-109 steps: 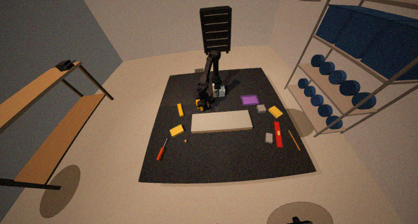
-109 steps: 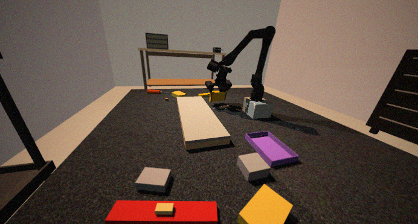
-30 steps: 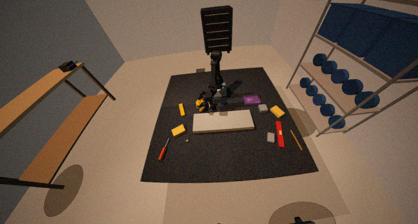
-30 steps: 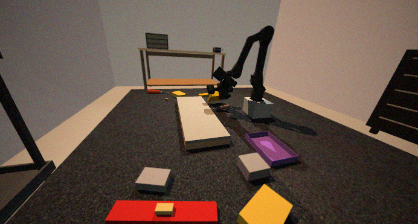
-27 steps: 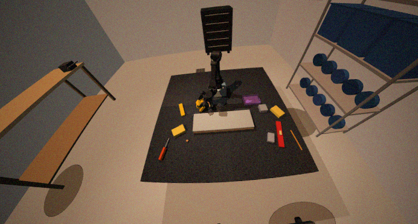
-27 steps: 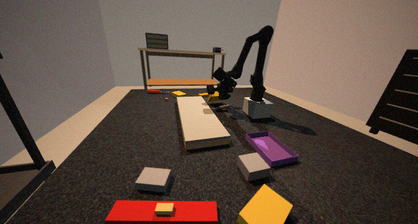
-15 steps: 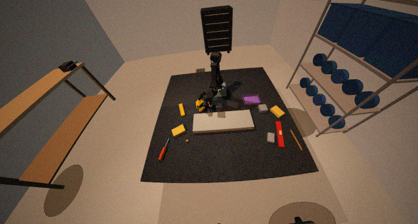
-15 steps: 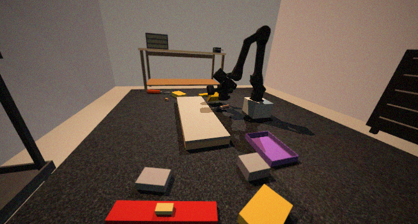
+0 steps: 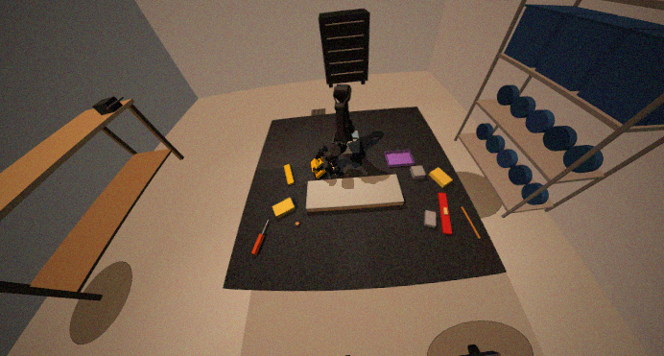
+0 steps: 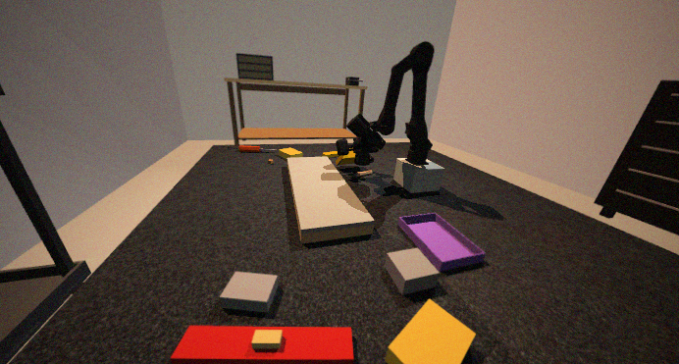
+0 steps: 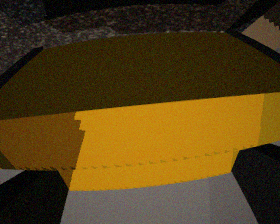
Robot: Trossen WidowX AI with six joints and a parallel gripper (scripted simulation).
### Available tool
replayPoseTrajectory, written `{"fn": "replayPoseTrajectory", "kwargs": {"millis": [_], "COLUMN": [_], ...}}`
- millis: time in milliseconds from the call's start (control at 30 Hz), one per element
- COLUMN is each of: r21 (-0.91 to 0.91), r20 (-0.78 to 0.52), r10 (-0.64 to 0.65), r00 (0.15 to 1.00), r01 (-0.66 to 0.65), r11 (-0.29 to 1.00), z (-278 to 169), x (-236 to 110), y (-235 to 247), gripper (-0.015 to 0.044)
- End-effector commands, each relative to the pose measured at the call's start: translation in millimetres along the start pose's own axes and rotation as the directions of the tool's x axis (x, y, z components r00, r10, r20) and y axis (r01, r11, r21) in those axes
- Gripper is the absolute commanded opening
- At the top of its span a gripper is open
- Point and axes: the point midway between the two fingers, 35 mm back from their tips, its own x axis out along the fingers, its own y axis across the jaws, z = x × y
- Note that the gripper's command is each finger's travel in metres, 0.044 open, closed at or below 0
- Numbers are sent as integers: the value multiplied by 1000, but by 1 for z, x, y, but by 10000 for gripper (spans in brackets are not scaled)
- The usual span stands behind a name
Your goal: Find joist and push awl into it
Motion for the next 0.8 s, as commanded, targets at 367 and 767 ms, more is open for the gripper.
{"fn": "replayPoseTrajectory", "kwargs": {"millis": [367,767], "r21": [-3,-3], "r20": [-69,-80], "r10": [-1,-1], "r00": [998,997], "r01": [1,1], "r11": [1000,1000], "z": [-16,-17], "x": [-9,-10], "y": [-1,-1], "gripper": [0,0]}}
